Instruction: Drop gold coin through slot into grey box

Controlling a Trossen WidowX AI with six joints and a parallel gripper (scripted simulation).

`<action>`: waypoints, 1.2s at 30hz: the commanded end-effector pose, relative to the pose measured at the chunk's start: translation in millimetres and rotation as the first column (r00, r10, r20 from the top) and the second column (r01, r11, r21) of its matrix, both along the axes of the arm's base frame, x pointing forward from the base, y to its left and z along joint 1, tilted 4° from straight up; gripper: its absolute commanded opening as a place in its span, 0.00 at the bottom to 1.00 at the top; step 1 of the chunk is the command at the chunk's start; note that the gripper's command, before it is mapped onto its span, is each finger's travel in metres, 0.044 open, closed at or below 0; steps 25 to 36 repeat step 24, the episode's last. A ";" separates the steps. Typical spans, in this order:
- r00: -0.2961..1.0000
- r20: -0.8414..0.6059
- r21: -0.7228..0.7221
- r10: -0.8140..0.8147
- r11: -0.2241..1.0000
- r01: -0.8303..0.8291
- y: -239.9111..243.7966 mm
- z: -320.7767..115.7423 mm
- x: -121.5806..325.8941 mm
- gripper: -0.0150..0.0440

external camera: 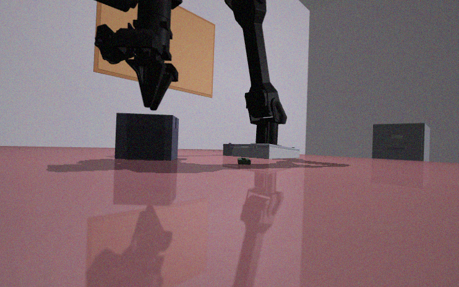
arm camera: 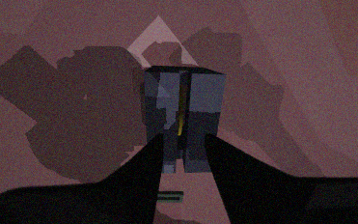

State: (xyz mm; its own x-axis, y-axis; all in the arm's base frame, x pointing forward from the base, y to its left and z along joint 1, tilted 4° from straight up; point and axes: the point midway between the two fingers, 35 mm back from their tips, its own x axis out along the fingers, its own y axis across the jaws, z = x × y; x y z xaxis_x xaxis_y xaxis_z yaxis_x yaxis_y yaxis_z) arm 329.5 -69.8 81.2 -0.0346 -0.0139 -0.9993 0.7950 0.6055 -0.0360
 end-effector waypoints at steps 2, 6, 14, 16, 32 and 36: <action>1.000 0.000 0.000 0.000 1.000 0.000 0.0 3.3 0.3 0.62; 1.000 0.000 0.000 0.000 1.000 0.000 0.3 17.3 0.6 0.79; 1.000 -0.005 0.002 0.000 1.000 0.000 1.5 55.0 -1.1 1.00; 1.000 -0.006 0.002 0.001 1.000 -0.001 1.8 62.2 -2.0 1.00; 1.000 -0.006 0.002 0.001 1.000 -0.001 1.8 62.2 -2.0 1.00; 1.000 -0.006 0.002 0.001 1.000 -0.001 1.8 62.2 -2.0 1.00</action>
